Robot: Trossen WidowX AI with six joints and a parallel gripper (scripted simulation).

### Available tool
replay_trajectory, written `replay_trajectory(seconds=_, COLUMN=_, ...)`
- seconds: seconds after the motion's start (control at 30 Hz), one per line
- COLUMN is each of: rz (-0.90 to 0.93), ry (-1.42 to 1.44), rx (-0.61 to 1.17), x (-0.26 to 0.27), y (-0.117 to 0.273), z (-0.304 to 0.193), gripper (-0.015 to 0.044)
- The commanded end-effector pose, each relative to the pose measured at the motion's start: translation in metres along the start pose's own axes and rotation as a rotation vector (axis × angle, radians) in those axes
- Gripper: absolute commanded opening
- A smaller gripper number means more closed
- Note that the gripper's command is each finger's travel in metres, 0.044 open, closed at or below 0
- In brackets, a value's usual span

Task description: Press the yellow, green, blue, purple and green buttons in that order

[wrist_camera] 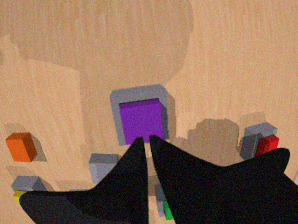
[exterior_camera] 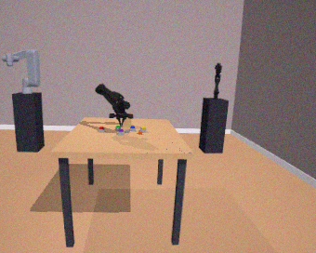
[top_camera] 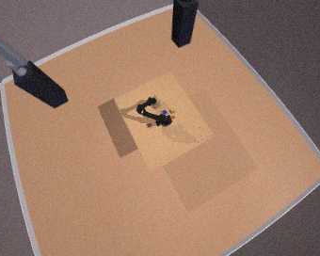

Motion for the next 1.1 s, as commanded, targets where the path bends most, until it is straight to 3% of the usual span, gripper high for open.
replay_trajectory(seconds=0.0, rz=-0.005, ry=0.006, rx=-0.011, x=0.001, y=-0.003, z=0.001, gripper=0.0020)
replay_trajectory(seconds=0.6, rz=-0.006, ry=0.006, rx=-0.011, x=0.000, y=-0.031, z=0.001, gripper=0.0020)
replay_trajectory(seconds=1.07, rz=-0.006, ry=0.006, rx=-0.011, x=0.000, y=-0.032, z=0.001, gripper=0.0020)
Point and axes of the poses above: the point midway between the two fingers, 35 mm back from their tips, its own y axis back along the fingers, its own x axis across the jaws, z = x × y, the point moved 5 cm from there along y, back along the fingers, and after that the axes turned 12 degrees about y, right-handed, at the moved point
